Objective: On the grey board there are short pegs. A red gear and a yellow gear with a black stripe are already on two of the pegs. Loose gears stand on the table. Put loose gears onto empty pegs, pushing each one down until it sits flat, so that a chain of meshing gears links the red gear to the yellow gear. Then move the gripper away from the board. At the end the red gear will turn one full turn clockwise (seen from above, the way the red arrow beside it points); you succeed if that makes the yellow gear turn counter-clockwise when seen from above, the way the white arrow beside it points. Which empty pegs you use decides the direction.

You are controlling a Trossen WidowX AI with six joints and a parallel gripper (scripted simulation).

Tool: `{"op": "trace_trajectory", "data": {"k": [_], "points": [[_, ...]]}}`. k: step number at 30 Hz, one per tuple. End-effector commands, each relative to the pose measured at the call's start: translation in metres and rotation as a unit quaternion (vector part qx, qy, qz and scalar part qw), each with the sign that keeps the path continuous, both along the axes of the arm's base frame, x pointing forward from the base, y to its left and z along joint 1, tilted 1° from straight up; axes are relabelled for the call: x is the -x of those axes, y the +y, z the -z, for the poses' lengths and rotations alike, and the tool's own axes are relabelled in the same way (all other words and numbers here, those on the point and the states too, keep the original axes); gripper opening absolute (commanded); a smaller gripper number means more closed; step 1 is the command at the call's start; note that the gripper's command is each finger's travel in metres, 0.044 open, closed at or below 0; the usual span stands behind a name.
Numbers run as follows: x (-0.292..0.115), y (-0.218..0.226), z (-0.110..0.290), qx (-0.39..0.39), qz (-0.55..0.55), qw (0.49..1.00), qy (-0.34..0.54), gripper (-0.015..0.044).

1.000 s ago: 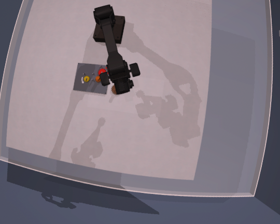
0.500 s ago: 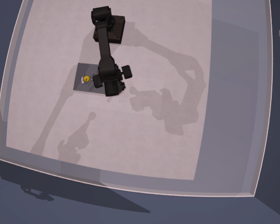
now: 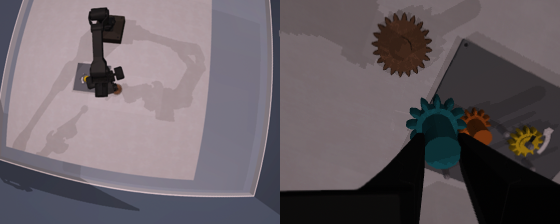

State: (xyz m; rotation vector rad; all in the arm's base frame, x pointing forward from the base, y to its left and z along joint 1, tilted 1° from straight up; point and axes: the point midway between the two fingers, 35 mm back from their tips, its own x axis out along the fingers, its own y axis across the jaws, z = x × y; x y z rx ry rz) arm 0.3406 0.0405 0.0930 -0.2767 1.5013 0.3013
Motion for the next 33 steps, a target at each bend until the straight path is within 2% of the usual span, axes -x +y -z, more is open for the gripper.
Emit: {"op": "trace_trajectory", "data": {"k": [1, 33], "points": [[0.002, -0.011, 0.008, 0.0, -0.003, 1.0, 0.006, 0.0], [0.009, -0.091, 0.041, 0.003, -0.003, 1.0, 0.006, 0.0]]}}
